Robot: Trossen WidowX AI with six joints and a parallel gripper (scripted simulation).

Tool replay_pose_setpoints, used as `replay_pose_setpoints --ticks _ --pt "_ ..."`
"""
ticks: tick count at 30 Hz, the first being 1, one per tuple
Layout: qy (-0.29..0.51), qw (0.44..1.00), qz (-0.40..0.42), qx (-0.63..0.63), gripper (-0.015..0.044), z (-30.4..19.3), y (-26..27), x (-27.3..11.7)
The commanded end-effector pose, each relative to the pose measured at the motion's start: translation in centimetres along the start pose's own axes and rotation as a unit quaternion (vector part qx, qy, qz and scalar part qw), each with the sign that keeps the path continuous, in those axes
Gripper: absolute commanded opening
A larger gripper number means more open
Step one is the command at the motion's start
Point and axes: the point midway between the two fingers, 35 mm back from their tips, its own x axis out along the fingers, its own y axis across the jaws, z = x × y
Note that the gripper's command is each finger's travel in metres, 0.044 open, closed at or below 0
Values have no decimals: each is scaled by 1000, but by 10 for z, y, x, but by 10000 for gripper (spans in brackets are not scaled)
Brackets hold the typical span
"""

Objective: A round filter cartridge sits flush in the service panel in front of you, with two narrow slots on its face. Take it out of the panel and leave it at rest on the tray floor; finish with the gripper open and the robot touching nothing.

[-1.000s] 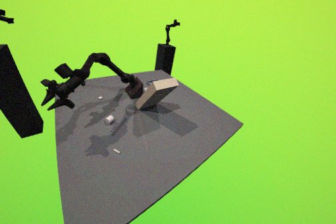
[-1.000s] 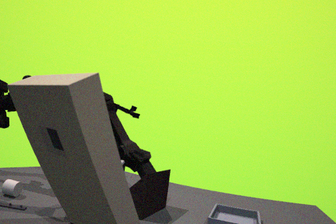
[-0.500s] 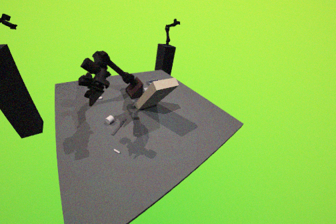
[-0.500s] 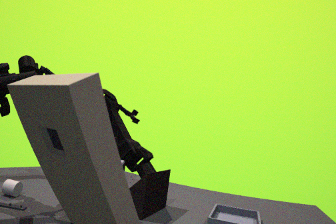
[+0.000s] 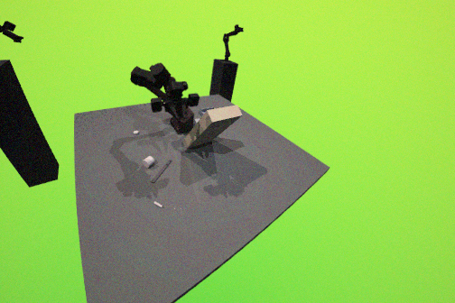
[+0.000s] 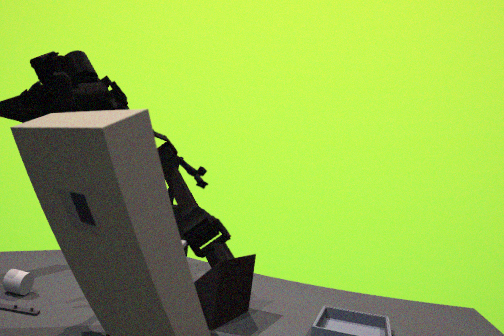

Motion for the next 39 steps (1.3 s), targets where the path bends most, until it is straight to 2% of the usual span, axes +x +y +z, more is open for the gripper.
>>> replay_pose_setpoints --ticks 1,5,9,11,14,18,19,39 --pt "-26 979 66 -190 101 6 66 -34" --pt "-39 939 101 -328 101 -2 110 -57" --pt "-24 868 115 -483 101 -31 140 -72" --pt "-15 788 121 -603 101 -55 159 -85" --pt "-9 631 121 -766 101 -91 180 -107" --pt "-8 436 107 -893 101 -124 191 -128" --pt "-8 417 104 -903 101 -127 192 -130" --pt "-8 409 105 -906 101 -129 193 -126"
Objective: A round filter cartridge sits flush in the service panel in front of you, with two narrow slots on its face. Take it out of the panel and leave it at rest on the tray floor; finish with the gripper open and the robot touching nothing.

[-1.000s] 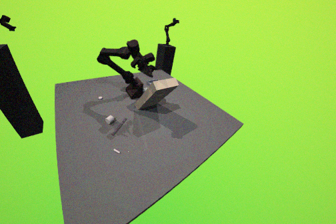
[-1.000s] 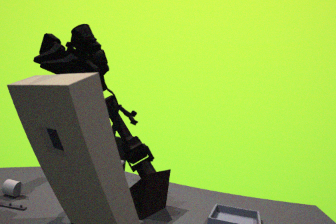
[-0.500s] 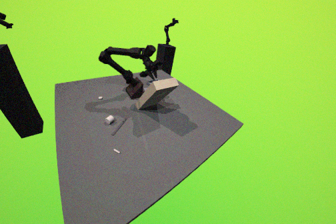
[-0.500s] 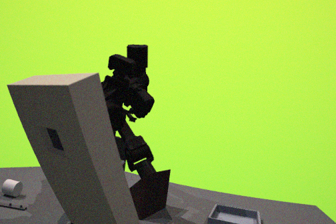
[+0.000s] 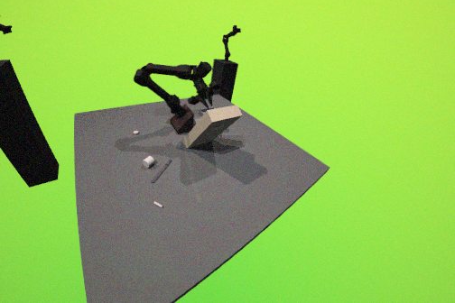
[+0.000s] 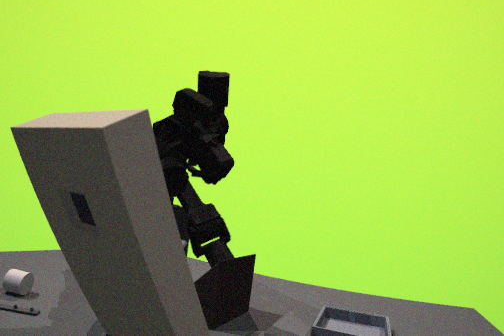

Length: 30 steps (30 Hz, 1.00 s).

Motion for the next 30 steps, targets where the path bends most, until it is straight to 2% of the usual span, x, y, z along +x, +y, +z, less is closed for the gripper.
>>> replay_pose_setpoints --ticks 1,30 --pt "0 1000 2 -3 101 0 0 5" --pt "3 1000 1 -2 101 -1 1 52"
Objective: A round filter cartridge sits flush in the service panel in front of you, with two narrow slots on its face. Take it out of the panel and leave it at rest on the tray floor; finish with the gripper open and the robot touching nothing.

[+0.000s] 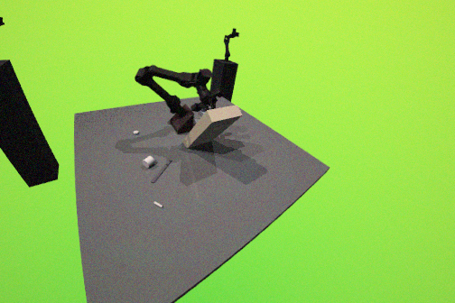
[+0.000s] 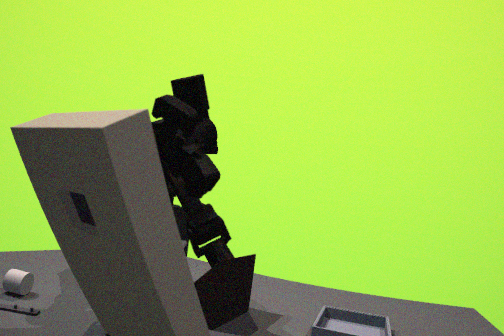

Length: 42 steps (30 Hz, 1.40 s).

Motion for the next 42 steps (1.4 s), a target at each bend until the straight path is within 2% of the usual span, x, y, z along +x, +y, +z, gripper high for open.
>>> replay_pose_setpoints --ticks 1,42 --pt "0 1000 0 -3 101 0 1 7" --pt "0 1000 0 -3 101 1 1 12"
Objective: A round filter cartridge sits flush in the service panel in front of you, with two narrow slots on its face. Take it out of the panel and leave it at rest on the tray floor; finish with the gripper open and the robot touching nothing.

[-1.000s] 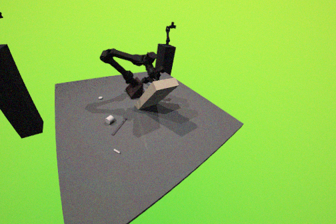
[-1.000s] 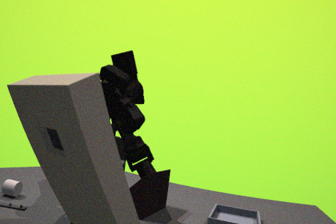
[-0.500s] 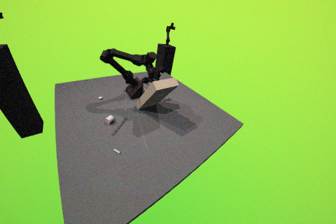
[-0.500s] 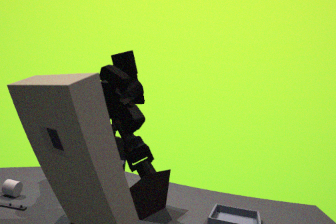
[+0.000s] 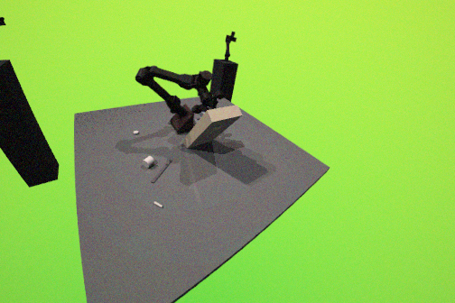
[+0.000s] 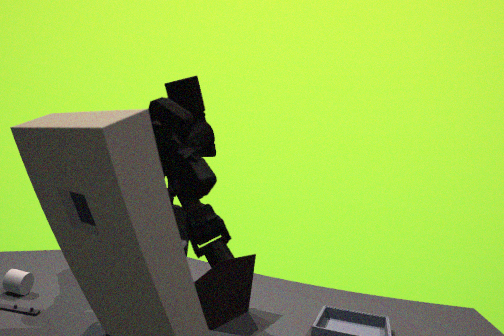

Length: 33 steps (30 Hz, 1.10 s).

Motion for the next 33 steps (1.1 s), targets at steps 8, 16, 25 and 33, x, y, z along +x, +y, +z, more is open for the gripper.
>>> replay_pose_setpoints --ticks 8,16,25,33 --pt "-1 1000 -1 -2 101 1 0 6" --pt "-1 1000 -1 -2 101 0 0 11" --pt "-1 1000 -1 -2 101 0 0 14" --pt "-1 1000 -1 -2 101 0 0 16"
